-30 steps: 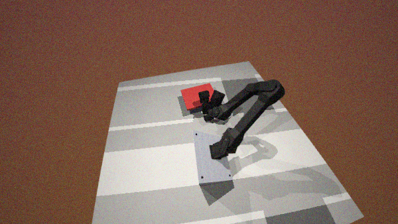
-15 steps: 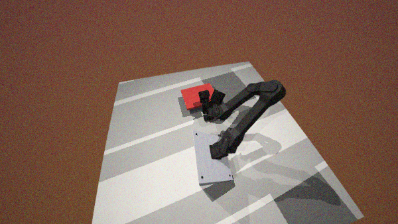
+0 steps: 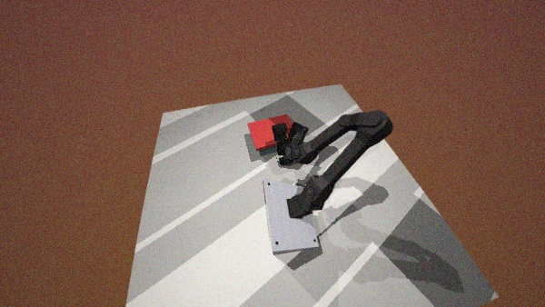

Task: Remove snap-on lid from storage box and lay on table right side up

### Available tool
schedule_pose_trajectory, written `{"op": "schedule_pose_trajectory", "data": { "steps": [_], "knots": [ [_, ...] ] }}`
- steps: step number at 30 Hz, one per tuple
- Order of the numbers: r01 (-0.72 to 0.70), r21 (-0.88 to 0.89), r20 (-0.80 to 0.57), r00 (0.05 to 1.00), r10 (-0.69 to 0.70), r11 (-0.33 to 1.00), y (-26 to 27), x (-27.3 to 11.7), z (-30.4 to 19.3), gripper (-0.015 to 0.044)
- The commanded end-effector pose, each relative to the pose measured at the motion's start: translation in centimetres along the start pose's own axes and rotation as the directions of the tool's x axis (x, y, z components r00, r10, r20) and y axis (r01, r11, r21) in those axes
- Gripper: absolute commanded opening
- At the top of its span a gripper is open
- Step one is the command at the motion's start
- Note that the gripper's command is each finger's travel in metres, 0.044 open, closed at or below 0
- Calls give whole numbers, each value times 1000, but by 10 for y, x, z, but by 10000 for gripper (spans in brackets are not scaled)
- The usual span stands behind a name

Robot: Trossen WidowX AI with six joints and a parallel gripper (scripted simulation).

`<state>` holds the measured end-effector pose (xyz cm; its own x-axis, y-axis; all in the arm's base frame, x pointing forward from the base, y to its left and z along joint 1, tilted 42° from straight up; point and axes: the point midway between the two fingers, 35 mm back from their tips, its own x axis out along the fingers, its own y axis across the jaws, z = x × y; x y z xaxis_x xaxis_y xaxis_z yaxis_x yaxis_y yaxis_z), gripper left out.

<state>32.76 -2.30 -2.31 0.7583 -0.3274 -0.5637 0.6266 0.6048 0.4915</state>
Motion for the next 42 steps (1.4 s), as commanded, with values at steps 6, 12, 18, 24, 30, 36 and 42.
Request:
{"op": "schedule_pose_trajectory", "data": {
  "steps": [6,12,18,24,30,36,42],
  "knots": [
    [-7,2,0,1000,7,1000,4,-3,0,0],
    [-4,0,0,1000,4,1000,3,-2,0,0],
    [-4,0,0,1000,4,1000,3,-1,0,0],
    [-4,0,0,1000,4,1000,3,-1,0,0],
    [-4,0,0,1000,4,1000,4,-1,0,0],
    [-4,0,0,1000,4,1000,4,0,0,0],
    [-4,0,0,1000,4,1000,4,0,0,0]
  ]
}}
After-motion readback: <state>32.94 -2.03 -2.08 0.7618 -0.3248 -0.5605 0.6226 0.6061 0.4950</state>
